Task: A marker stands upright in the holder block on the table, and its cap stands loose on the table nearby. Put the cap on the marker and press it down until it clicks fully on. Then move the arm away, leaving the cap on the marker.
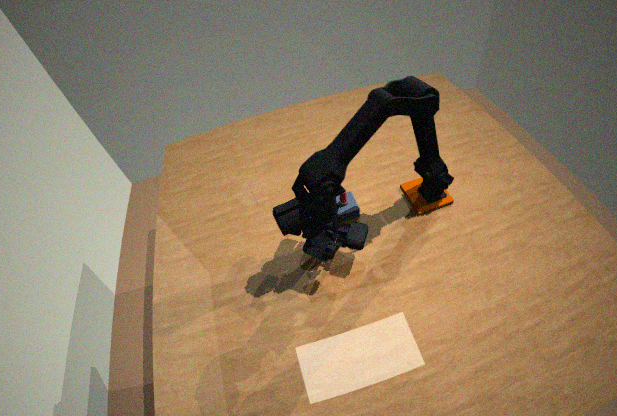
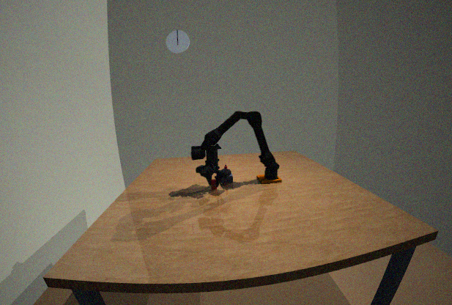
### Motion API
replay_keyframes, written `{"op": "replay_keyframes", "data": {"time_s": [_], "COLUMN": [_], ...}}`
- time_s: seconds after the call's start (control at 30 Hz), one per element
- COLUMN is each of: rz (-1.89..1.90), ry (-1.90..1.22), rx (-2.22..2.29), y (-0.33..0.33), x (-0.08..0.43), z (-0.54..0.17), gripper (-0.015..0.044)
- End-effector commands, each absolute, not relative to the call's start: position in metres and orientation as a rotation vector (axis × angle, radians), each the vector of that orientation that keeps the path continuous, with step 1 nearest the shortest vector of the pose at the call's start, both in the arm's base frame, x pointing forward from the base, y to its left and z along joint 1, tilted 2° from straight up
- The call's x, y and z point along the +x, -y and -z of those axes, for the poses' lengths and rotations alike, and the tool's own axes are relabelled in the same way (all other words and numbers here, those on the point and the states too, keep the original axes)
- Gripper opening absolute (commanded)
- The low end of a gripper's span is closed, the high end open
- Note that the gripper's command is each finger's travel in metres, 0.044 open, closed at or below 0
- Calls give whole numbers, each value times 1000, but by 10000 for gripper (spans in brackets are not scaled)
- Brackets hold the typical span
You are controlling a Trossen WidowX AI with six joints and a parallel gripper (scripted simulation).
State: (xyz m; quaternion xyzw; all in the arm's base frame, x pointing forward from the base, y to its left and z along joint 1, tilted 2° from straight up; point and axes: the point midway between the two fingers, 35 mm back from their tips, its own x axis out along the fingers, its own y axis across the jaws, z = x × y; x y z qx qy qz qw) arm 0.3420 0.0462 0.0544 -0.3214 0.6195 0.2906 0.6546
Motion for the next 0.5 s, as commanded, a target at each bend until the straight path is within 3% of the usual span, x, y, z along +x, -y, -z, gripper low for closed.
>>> {"op": "replay_keyframes", "data": {"time_s": [0.0, 0.27, 0.37, 0.47], "rz": [-664, -664, -664, -664], "ry": [-1407, -1407, -1407, -1407], "rx": [-730, -730, -730, -730], "y": [-46, -46, -46, -46], "x": [341, 341, 341, 342], "z": [-52, -52, -56, -64], "gripper": [135, 82, 3, 0]}}
